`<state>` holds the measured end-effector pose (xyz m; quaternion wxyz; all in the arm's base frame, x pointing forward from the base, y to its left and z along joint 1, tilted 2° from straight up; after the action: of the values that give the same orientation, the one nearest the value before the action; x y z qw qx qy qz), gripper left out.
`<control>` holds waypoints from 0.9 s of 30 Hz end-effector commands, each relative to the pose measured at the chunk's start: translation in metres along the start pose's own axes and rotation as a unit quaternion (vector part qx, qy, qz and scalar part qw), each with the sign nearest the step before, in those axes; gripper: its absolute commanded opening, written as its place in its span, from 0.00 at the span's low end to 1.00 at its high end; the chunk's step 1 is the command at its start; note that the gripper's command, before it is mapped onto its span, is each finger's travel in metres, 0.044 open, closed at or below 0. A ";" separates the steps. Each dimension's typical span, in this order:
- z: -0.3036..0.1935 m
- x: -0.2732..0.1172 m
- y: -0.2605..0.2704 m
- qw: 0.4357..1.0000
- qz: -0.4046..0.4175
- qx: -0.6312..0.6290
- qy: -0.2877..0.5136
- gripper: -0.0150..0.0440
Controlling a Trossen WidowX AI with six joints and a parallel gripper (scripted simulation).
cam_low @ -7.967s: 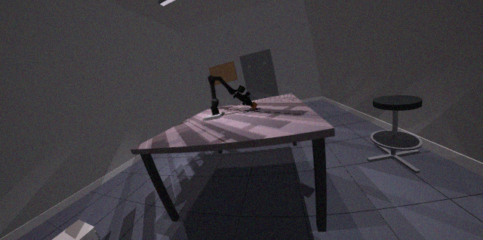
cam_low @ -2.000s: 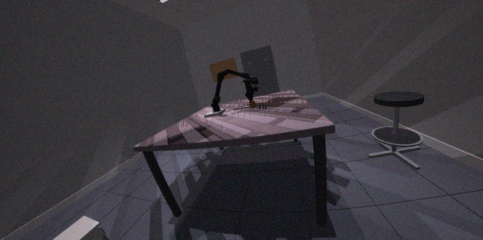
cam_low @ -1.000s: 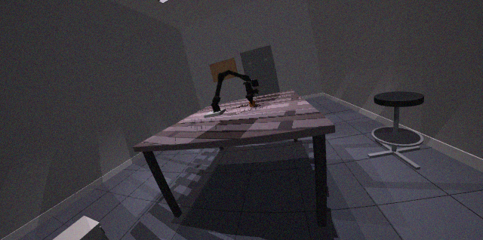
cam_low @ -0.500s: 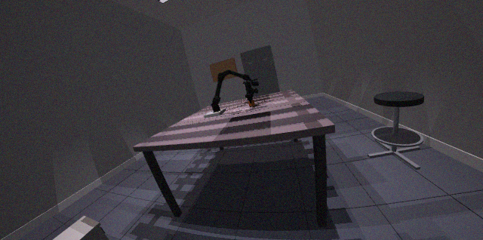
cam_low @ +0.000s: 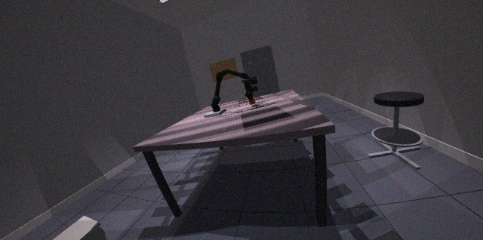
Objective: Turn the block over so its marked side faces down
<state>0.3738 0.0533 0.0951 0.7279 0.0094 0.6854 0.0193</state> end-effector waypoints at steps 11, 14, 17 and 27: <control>-0.003 0.001 0.001 0.995 -0.004 -0.004 -0.103 0.25; -0.005 0.001 0.001 0.992 -0.005 -0.003 -0.124 0.25; -0.007 0.002 0.001 0.989 -0.005 -0.002 -0.145 0.25; -0.016 0.003 0.000 0.976 -0.005 0.001 -0.216 0.25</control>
<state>0.3605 0.0541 0.0873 0.8402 0.0082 0.5420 0.0157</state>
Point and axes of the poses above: the point midway between the two fingers, 35 mm back from their tips, its own x axis out along the fingers, its own y axis across the jaws, z = x × y, the point moved 3 cm from there along -x, back along the fingers, and after that the axes turned 1 degree about -x, right-handed, at the moved point
